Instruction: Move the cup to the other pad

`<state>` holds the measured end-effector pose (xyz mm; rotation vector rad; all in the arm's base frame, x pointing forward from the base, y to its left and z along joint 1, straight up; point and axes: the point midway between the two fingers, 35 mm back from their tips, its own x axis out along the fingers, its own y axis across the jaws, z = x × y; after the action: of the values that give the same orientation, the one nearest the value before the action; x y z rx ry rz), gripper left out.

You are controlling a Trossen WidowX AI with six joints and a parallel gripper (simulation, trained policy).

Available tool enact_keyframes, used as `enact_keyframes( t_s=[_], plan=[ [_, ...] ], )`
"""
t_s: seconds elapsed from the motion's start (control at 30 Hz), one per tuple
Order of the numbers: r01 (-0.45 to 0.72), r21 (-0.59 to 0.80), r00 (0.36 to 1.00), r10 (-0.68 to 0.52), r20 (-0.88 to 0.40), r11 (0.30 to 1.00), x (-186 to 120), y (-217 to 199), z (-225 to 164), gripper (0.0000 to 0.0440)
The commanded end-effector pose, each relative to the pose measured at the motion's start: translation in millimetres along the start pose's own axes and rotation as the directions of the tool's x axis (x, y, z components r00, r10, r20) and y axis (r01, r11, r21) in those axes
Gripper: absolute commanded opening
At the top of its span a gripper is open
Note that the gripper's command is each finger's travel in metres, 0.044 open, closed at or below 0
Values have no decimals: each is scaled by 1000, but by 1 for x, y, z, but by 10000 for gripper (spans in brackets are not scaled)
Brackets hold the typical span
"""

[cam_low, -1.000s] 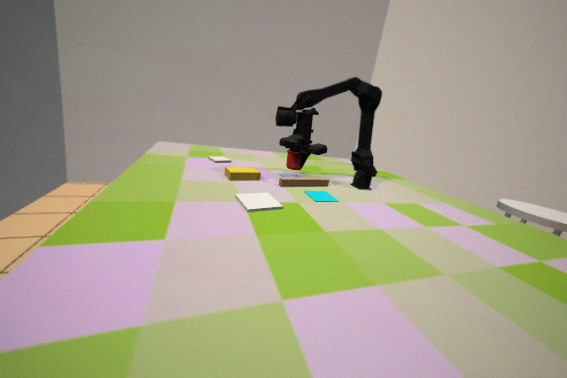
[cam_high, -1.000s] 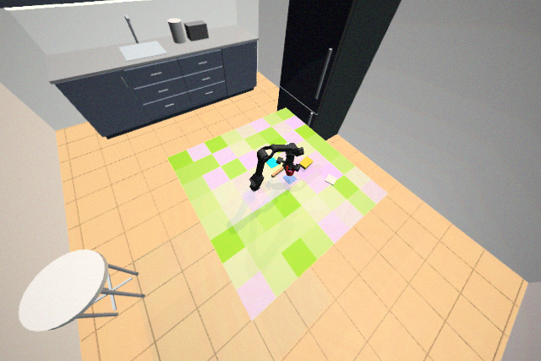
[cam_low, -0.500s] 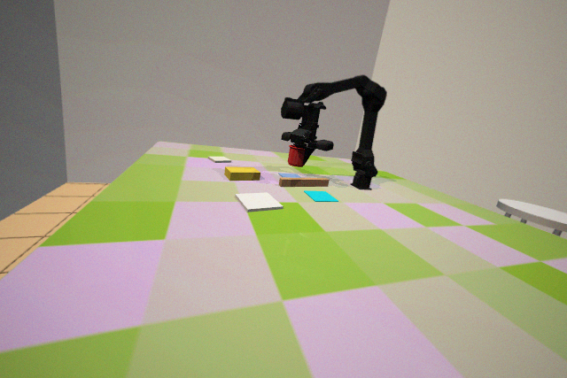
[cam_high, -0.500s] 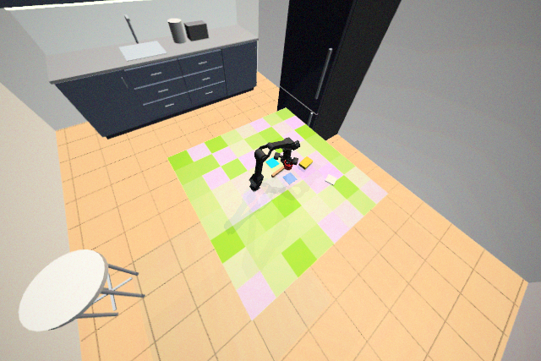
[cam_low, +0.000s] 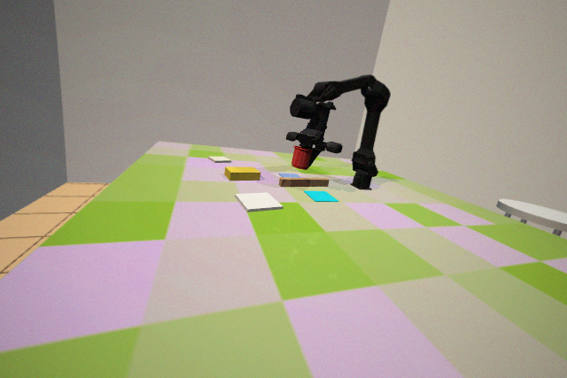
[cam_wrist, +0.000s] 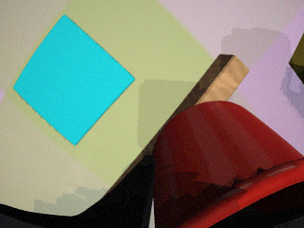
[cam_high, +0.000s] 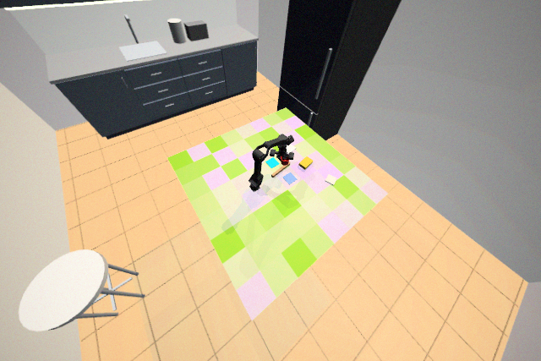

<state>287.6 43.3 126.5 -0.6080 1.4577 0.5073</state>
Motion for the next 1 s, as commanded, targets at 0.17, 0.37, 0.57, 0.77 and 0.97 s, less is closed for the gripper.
enact_keyframes(
  t_s=[0.17,0.37,0.57,0.77,0.97],
  plan=[
    [8,-43,999,-7,34,999,1,23,14,0],
    [12,-71,999,-8,53,997,4,41,24,0],
    [14,-96,998,-7,67,995,10,60,31,0],
    [15,-109,997,-7,75,994,21,76,34,0],
    [20,-107,997,-12,74,994,35,88,31,0]
  ],
)
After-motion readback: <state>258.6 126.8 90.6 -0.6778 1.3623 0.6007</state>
